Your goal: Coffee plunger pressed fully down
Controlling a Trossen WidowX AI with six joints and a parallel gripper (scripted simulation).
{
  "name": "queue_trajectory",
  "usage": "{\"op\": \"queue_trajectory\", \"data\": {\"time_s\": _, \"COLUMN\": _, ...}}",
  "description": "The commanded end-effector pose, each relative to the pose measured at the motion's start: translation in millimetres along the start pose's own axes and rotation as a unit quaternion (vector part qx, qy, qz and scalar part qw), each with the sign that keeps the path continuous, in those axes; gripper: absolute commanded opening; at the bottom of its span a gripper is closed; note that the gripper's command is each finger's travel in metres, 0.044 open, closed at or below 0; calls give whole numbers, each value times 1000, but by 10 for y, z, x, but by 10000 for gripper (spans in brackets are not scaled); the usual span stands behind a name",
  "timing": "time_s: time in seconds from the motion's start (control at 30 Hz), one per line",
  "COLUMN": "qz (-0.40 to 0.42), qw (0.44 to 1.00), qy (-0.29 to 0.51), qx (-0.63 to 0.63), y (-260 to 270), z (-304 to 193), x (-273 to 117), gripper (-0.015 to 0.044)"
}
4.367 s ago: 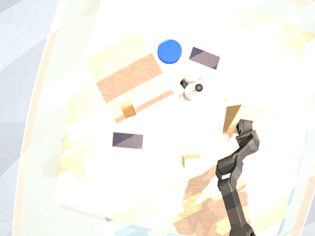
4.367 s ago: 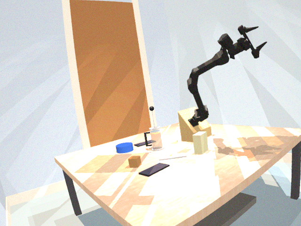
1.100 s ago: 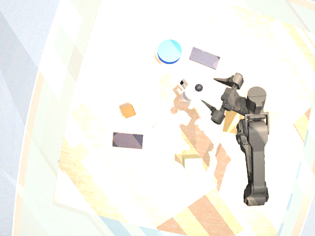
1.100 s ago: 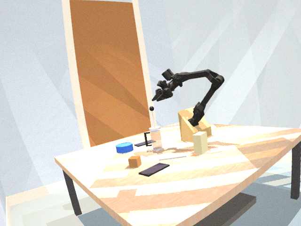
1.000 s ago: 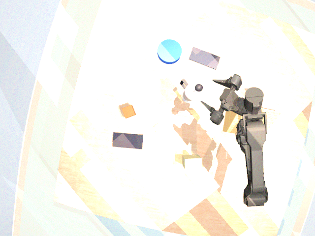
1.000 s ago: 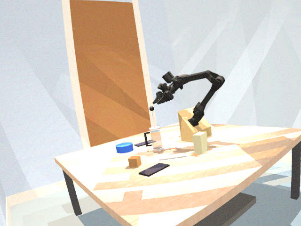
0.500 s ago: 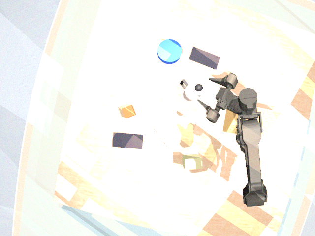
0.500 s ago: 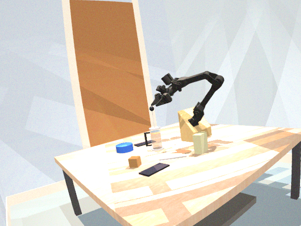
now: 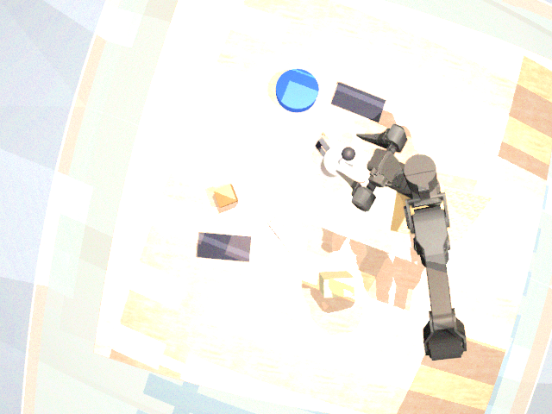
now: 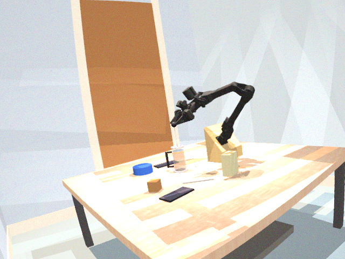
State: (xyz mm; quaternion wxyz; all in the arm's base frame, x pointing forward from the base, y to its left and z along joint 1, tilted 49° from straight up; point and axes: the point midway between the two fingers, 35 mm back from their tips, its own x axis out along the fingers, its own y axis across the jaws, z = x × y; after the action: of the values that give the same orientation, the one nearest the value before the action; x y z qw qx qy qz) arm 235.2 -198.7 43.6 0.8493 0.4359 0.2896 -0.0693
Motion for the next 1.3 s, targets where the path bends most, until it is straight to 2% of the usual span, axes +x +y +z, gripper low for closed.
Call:
{"op": "queue_trajectory", "data": {"time_s": 0.0, "qz": -1, "qw": 1000, "qy": -1, "qx": 4, "y": -7, "z": -11, "x": 25, "gripper": 387}}
{"op": "queue_trajectory", "data": {"time_s": 0.33, "qz": -1, "qw": 1000, "qy": -1, "qx": 4, "y": -7, "z": -11, "x": 25, "gripper": 128}}
{"op": "queue_trajectory", "data": {"time_s": 1.27, "qz": -3, "qw": 1000, "qy": 1, "qx": 3, "y": -50, "z": -206, "x": 214, "gripper": 128}}
